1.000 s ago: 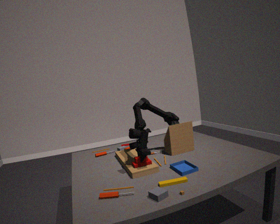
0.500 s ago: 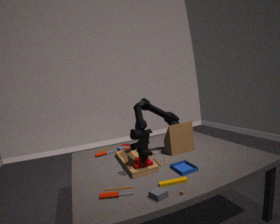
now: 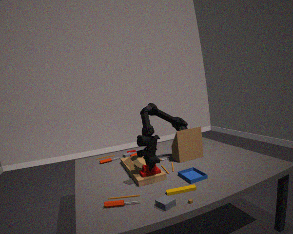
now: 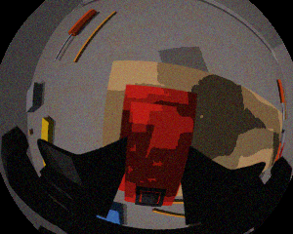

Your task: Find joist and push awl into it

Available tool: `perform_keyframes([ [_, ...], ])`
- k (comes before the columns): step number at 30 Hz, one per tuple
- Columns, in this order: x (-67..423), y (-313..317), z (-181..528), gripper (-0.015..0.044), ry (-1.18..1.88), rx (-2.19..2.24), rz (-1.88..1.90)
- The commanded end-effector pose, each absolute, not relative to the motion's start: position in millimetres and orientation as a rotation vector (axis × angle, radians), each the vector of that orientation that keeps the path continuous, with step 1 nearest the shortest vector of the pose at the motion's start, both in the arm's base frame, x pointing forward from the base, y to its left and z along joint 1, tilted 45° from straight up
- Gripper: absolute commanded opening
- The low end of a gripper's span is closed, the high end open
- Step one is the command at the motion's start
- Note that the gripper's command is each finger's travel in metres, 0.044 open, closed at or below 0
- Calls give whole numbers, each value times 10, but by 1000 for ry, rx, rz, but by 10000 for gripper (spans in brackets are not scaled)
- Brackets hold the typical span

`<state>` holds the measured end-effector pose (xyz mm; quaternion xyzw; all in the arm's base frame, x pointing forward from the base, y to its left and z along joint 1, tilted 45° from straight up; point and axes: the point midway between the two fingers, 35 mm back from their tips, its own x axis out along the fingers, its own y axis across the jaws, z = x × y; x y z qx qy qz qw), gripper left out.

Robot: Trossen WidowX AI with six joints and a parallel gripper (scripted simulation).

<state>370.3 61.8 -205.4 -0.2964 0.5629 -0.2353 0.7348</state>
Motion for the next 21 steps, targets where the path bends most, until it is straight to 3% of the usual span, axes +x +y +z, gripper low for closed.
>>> perform_keyframes([
  [1, 3701, 631, -2068, 0, 1237, -650, -518],
  [21, 3692, 438, -1890, 0, 1238, -650, -518],
])
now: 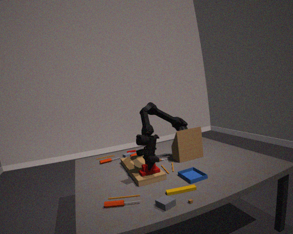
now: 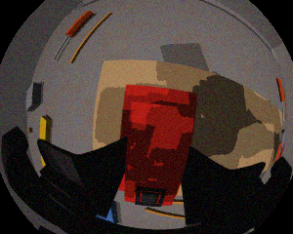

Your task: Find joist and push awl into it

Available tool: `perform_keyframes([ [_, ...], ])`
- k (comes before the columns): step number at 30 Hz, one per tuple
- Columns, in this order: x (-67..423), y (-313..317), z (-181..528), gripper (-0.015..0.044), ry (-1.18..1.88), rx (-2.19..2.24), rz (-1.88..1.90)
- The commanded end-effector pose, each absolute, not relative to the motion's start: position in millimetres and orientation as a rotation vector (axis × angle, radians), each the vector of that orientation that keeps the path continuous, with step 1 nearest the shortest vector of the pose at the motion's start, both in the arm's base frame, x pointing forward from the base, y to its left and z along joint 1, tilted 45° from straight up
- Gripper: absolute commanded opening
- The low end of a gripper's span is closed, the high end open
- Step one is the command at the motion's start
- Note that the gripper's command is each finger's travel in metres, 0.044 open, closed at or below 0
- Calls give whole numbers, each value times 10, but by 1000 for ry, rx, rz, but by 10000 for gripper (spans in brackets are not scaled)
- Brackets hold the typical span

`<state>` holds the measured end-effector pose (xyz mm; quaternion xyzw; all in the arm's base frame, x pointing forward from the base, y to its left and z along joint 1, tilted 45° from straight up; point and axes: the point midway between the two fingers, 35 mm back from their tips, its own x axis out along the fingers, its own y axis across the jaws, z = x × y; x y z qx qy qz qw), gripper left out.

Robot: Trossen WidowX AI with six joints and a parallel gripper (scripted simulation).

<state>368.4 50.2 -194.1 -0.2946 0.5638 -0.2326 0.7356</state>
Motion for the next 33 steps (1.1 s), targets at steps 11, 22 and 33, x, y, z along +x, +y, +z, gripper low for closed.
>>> perform_keyframes([
  [11, 3690, 318, -1777, 0, 1238, -651, -519],
  [22, 3688, 198, -1664, 0, 1239, -652, -519],
  [33, 3685, 79, -1551, 0, 1239, -653, -520],
])
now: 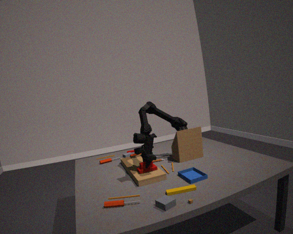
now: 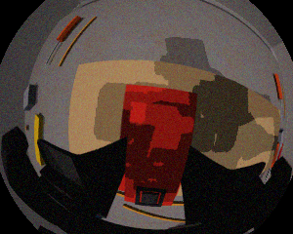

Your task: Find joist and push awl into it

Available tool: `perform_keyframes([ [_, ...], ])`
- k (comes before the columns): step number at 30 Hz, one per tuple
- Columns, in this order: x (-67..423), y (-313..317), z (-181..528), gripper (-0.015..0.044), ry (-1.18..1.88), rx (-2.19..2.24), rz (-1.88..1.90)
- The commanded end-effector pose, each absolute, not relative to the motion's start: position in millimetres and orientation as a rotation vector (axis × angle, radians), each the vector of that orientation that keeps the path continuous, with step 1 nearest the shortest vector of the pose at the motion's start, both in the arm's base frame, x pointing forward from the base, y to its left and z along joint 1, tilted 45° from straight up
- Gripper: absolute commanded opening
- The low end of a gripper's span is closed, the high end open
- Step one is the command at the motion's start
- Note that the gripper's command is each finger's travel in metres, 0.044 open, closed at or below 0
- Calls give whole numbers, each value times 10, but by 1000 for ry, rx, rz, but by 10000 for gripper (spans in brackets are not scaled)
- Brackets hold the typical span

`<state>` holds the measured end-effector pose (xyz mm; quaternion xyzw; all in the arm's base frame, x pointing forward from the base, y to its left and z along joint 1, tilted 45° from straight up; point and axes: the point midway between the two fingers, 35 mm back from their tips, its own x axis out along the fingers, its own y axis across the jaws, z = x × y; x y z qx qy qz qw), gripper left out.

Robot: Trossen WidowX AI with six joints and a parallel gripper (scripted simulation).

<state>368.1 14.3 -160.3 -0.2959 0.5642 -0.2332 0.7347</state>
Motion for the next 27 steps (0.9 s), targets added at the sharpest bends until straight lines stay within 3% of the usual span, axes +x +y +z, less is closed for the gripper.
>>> perform_keyframes([
  [1, 3685, 68, -1540, 0, 1239, -653, -520],
  [27, 3681, -212, -1271, 0, 1240, -656, -521],
])
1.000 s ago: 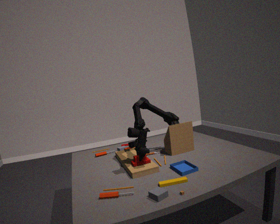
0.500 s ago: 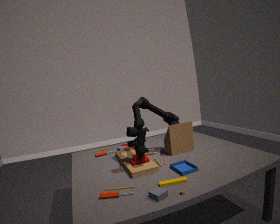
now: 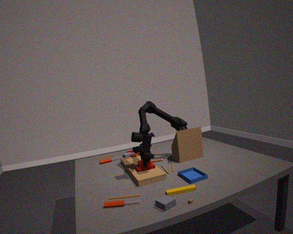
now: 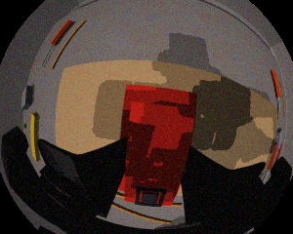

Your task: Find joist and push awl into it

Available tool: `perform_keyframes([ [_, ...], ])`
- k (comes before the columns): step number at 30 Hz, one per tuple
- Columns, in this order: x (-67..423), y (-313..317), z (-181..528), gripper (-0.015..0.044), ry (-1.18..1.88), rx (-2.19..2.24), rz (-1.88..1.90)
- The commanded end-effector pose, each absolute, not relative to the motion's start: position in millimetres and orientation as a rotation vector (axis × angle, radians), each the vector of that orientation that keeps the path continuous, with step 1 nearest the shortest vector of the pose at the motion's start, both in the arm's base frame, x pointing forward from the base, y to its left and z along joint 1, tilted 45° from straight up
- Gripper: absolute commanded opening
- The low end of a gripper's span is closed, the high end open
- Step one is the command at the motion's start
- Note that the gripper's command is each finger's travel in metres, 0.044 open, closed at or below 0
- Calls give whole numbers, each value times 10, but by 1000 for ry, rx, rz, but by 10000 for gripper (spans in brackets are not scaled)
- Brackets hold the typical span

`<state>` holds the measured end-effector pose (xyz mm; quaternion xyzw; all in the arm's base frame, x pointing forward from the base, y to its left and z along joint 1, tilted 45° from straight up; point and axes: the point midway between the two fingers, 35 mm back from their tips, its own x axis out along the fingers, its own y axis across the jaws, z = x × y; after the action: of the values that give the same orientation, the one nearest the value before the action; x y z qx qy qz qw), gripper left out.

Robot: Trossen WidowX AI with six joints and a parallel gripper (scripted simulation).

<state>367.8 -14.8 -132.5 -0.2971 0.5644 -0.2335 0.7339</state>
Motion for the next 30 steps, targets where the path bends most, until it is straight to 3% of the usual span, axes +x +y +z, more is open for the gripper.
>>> perform_keyframes([
  [1, 3681, -223, -1261, 0, 1240, -656, -521],
  [30, 3677, -534, -959, 0, 1240, -658, -522],
])
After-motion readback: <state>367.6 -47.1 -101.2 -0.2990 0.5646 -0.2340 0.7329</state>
